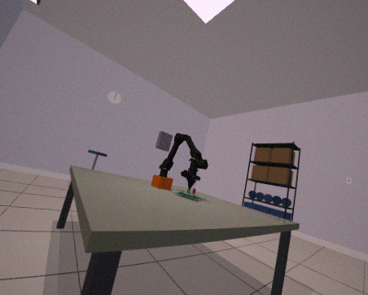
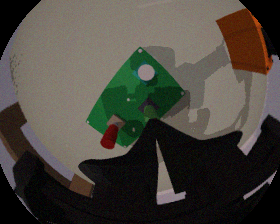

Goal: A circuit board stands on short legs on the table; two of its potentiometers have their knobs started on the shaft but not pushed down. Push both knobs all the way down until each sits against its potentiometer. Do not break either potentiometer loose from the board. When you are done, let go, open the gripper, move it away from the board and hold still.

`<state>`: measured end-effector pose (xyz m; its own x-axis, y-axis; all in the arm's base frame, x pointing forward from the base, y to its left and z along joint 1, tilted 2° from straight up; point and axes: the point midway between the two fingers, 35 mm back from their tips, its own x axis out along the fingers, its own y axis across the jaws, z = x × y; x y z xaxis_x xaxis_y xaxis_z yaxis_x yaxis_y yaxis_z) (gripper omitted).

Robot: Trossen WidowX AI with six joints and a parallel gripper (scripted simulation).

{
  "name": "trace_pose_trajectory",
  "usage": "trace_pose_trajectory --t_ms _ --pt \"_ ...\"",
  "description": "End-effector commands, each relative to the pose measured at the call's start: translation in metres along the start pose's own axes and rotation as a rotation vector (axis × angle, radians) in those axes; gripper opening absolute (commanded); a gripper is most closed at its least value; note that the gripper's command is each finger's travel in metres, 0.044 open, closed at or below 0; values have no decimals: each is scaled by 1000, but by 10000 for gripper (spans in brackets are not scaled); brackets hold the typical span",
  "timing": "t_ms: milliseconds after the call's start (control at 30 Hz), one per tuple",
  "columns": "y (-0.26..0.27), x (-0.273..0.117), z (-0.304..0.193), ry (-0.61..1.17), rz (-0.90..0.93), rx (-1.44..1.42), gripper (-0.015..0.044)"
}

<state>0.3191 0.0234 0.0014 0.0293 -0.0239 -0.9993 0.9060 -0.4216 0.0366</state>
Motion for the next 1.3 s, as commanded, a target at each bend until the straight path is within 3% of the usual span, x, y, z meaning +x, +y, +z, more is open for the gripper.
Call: trace_pose_trajectory --t_ms 0,1133,1267 --pt "2 9 0 -6 -4 -1 0" --pt "2 -21 -1 -6 -4 -1 0" --pt "0 -15 0 -9 -16 -2 105"
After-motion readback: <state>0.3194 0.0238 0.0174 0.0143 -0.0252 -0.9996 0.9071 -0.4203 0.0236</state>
